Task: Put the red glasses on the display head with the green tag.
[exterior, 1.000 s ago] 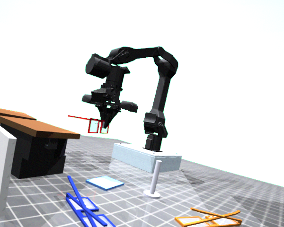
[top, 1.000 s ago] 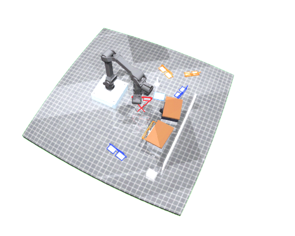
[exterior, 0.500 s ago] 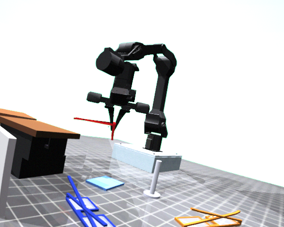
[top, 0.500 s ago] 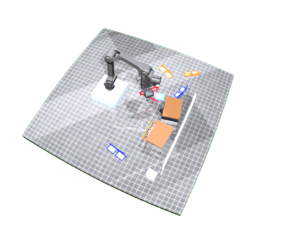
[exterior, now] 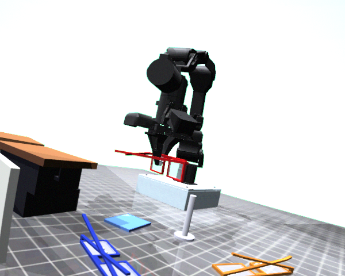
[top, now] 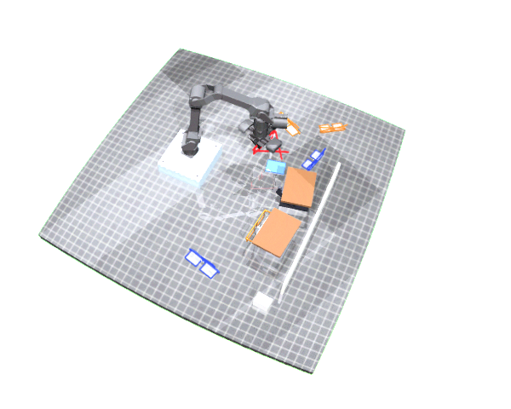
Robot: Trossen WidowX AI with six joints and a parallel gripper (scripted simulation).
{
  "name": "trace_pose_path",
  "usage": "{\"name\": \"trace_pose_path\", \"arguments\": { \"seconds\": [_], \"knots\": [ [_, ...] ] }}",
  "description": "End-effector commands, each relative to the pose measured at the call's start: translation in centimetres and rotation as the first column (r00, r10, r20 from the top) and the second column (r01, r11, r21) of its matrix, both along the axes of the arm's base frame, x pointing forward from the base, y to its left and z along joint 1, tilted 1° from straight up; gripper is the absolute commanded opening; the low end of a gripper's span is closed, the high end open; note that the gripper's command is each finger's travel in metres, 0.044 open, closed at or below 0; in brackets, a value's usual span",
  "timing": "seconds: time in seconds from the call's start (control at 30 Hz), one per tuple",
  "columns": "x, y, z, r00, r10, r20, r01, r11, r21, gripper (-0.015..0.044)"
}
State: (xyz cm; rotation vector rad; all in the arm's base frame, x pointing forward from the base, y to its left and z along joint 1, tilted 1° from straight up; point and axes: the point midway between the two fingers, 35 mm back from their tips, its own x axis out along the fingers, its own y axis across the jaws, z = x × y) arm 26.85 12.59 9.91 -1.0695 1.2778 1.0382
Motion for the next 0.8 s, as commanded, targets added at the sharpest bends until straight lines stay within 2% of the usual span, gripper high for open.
{"name": "trace_pose_path", "arguments": {
  "seconds": [0.0, 0.43, 0.77],
  "knots": [
    [-0.2, 1.8, 0.0, 0.995, 0.105, 0.0, -0.105, 0.994, -0.004, 0.0],
    [-2.7, 8.6, -0.2, 0.878, 0.479, -0.003, -0.479, 0.878, -0.009, 0.0],
    [-2.7, 9.0, -2.1, 0.868, 0.497, -0.004, -0.497, 0.868, -0.009, 0.0]
  ]
}}
